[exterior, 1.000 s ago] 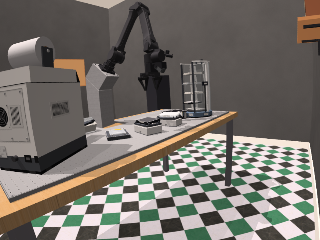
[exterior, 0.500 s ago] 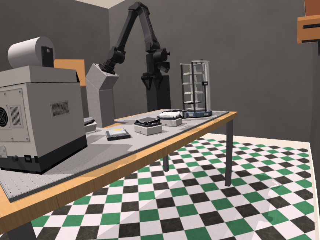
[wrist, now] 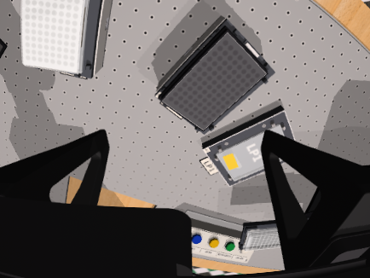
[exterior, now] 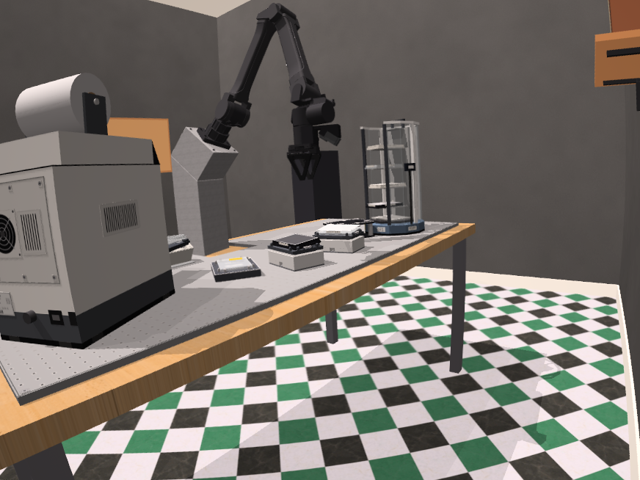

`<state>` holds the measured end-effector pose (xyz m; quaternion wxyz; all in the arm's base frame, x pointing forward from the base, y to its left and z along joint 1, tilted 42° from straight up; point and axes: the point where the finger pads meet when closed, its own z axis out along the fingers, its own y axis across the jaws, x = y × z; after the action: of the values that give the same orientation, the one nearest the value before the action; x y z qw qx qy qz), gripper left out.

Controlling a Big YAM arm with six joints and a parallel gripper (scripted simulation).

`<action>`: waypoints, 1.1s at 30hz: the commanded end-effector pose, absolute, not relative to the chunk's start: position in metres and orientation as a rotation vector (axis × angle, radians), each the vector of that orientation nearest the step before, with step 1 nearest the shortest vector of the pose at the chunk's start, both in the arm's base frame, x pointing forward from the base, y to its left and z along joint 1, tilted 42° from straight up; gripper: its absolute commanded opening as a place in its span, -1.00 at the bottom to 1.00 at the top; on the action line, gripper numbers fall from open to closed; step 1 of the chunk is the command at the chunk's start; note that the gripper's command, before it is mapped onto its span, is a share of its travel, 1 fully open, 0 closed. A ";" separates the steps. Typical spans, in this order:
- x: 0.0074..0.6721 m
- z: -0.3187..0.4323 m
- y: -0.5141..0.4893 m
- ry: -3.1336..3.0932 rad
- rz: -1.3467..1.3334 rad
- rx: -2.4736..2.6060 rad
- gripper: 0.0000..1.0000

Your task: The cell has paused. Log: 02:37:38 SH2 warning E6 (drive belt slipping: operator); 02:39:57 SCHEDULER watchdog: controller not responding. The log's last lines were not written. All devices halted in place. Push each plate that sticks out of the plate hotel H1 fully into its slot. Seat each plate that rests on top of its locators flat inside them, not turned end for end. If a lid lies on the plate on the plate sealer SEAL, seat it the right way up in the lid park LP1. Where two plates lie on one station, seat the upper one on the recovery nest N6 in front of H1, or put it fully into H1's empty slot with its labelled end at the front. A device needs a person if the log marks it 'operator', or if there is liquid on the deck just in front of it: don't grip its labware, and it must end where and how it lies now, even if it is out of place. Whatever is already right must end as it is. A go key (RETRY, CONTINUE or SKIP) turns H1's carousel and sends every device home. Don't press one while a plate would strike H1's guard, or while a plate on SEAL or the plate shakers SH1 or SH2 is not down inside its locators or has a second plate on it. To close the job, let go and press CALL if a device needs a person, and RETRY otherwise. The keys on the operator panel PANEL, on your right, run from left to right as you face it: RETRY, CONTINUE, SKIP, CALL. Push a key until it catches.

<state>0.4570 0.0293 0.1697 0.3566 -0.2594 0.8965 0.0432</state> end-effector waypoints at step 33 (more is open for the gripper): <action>0.460 0.178 0.025 1.885 -0.263 -1.515 1.00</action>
<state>0.4570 0.0293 0.1698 0.3507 -0.5422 0.7596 -0.0776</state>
